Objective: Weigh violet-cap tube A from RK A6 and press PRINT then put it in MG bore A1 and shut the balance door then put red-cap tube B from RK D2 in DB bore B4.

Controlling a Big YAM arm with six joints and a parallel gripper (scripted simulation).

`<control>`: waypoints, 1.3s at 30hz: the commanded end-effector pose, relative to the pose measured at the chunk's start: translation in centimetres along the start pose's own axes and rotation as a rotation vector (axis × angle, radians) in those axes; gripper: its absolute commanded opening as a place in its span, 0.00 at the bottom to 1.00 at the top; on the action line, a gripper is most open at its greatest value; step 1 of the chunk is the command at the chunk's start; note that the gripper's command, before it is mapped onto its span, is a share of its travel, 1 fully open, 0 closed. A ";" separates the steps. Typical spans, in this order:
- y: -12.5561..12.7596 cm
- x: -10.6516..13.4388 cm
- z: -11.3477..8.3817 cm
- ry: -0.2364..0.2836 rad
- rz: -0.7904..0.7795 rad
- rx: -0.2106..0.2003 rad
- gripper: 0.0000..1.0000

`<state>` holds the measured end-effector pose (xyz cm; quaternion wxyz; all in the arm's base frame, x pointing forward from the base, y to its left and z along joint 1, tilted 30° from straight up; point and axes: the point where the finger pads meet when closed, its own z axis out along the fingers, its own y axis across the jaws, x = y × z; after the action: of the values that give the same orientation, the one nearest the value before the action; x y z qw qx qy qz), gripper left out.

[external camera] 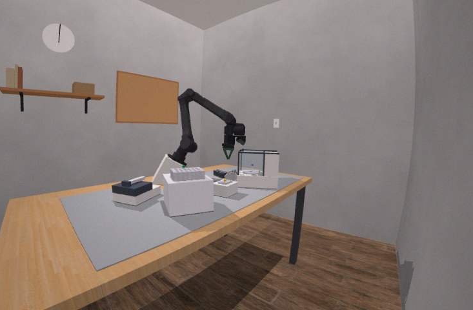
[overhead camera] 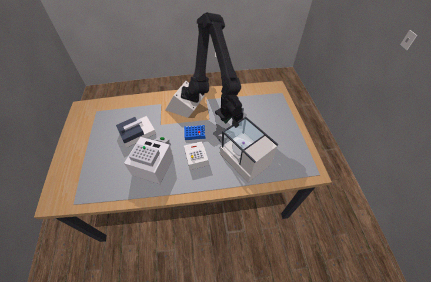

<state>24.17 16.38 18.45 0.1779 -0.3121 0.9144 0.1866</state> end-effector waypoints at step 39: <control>0.0 4.0 -0.9 -0.556 -0.013 0.011 0.00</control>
<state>20.87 14.19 16.04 0.4152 -0.2505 0.8341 0.2627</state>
